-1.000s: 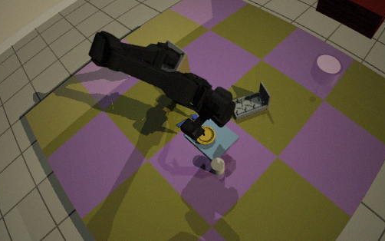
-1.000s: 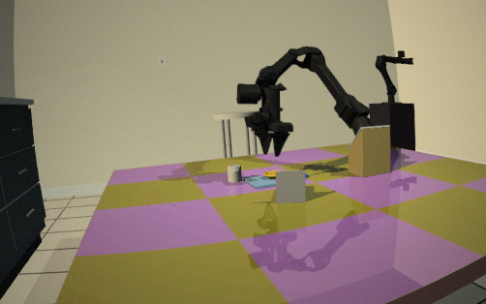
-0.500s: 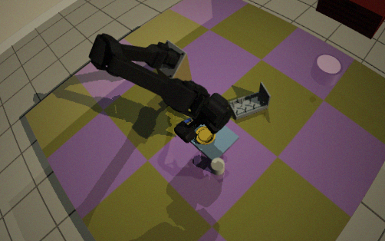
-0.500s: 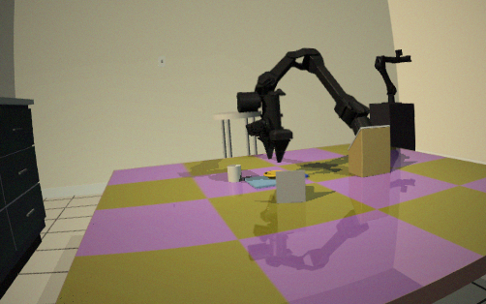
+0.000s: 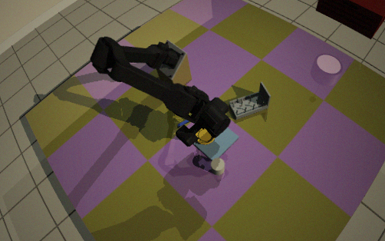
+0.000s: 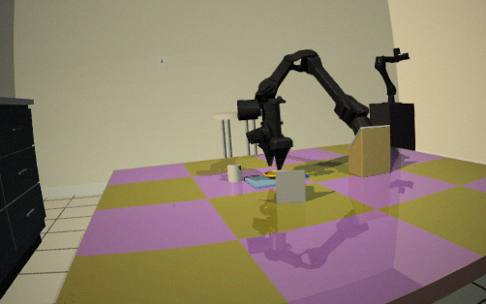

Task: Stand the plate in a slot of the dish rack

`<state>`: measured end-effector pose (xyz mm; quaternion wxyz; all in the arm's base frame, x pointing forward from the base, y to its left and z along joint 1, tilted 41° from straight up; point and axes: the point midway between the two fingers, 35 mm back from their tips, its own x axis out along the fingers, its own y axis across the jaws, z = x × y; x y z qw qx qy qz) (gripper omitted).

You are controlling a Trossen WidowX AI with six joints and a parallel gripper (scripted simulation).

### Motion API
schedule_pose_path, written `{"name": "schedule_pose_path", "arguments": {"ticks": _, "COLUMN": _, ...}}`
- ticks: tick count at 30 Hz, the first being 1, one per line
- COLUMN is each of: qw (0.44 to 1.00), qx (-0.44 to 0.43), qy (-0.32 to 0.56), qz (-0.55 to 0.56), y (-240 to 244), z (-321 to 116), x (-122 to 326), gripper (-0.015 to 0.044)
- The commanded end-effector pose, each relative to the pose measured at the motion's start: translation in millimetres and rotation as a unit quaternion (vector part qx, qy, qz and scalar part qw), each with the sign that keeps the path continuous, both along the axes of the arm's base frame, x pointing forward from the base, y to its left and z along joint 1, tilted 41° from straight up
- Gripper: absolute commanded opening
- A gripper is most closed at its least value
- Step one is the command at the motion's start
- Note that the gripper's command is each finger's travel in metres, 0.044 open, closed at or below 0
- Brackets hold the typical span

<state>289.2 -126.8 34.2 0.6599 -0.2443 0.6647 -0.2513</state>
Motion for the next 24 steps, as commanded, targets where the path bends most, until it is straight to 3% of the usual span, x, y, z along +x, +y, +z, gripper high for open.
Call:
{"name": "schedule_pose_path", "arguments": {"ticks": 1, "qw": 1.0, "qx": -0.001, "qy": 0.003, "qz": 0.002, "y": -5.2, "z": -6.2, "x": -0.6, "gripper": 0.04}}
{"name": "schedule_pose_path", "arguments": {"ticks": 24, "qw": 1.0, "qx": -0.003, "qy": 0.003, "qz": 0.002, "y": -19.4, "z": -21.8, "x": -1.4, "gripper": 0.04}}
